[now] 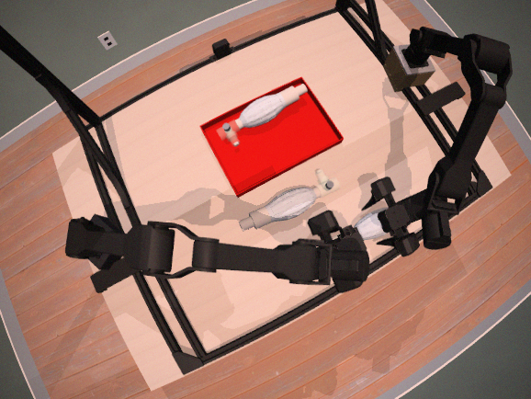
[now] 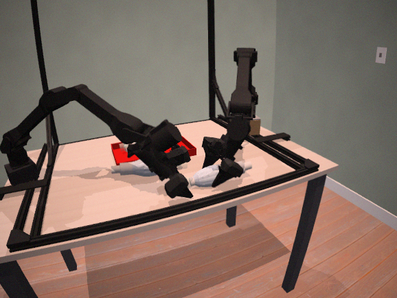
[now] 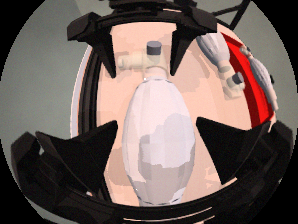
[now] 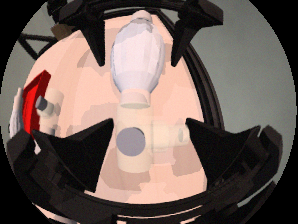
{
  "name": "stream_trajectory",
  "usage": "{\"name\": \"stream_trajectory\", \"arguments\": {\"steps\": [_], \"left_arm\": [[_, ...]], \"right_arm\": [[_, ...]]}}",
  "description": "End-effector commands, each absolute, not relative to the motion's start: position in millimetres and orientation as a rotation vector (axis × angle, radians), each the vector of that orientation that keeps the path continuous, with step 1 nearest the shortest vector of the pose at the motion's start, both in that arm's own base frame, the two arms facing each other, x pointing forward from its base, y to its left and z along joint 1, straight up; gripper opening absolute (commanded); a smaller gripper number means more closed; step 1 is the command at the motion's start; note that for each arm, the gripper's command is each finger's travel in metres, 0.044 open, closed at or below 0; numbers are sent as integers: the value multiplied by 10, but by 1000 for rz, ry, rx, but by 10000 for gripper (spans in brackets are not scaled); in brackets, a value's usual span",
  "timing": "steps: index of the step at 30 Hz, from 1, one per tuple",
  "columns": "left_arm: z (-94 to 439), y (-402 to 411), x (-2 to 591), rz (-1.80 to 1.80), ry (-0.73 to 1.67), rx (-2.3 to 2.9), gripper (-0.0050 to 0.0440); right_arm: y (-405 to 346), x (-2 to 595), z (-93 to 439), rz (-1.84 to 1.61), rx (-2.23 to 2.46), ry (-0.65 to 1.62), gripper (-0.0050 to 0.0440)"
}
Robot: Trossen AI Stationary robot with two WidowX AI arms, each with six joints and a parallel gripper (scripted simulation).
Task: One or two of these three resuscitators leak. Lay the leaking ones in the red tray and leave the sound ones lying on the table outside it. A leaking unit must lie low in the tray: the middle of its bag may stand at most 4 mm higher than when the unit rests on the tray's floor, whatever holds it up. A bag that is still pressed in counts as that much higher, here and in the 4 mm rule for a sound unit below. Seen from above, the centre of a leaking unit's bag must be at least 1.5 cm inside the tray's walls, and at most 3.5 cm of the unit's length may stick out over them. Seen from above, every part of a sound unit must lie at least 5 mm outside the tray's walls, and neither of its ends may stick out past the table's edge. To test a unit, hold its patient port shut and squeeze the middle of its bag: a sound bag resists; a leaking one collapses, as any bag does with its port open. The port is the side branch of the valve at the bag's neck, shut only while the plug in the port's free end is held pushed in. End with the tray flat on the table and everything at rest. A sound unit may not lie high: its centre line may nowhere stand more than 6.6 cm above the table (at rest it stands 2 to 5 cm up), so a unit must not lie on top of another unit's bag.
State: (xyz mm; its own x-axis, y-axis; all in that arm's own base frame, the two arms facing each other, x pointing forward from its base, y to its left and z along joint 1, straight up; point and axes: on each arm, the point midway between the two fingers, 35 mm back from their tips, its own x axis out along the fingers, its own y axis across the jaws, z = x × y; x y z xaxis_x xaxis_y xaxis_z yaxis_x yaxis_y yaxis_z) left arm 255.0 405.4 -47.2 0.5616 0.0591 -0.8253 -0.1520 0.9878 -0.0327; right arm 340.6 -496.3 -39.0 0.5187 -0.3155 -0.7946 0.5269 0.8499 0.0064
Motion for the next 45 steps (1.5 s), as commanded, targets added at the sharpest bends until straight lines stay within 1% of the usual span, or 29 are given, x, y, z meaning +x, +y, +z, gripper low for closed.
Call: {"name": "stream_trajectory", "arguments": {"steps": [1, 33, 34, 45], "left_arm": [[-465, 4054, 2554, 124, 967, -100, 440], [-464, 4055, 2557, 123, 966, -100, 440], [-460, 4056, 2560, 123, 965, -98, 0], [-460, 4056, 2560, 123, 965, -98, 0]], "right_arm": [[-4967, 3399, -395, -514, 262, 893, 0], [-4967, 3397, -394, -514, 260, 894, 0], [-4958, 3408, -392, -511, 261, 893, 0], [-4958, 3408, -392, -511, 261, 893, 0]]}}
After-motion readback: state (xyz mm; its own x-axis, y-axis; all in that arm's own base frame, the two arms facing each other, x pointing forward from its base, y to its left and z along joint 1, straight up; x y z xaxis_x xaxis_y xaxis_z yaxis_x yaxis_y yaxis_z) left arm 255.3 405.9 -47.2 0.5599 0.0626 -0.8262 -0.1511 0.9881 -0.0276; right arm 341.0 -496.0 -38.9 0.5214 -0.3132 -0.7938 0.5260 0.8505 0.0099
